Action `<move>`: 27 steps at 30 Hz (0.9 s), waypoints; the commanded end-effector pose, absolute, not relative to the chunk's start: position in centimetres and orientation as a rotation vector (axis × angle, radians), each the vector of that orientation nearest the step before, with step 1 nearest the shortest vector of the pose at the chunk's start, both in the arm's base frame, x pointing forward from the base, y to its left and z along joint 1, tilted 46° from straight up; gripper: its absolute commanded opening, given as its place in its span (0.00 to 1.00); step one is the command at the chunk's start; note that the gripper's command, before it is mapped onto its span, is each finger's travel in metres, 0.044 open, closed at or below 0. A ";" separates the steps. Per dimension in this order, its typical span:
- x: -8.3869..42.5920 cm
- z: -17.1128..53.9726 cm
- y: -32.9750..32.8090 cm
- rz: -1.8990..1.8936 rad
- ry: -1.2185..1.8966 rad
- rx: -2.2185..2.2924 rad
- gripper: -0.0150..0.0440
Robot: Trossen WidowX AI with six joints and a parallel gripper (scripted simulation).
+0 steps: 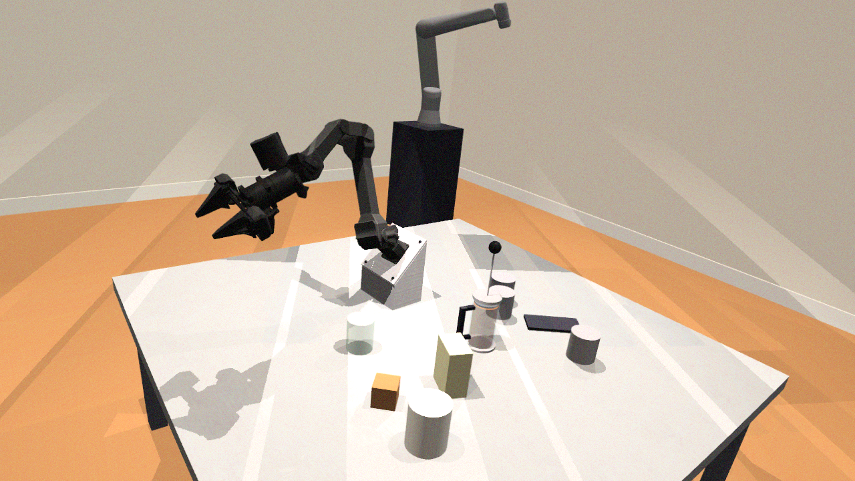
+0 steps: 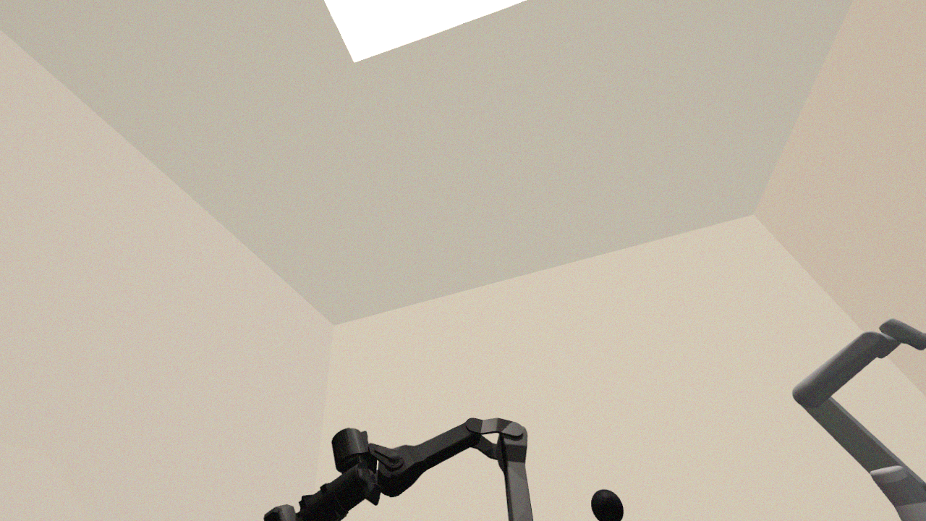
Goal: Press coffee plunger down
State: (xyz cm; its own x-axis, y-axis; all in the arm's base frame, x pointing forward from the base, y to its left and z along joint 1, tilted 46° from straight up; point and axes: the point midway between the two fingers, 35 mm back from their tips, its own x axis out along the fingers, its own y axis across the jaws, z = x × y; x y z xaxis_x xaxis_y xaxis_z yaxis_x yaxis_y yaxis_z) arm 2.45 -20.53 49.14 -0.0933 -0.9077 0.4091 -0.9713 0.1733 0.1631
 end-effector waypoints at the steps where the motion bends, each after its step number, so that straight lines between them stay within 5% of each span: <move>1: 2.7 49.0 -20.6 0.190 -2.035 1.776 0.98; 11: 10.3 44.9 -22.6 -0.240 -1.716 1.865 1.00; 18: 20.4 38.4 -20.8 -0.702 -1.142 1.726 1.00; 27: 29.3 30.9 -12.3 -0.848 -0.446 1.344 1.00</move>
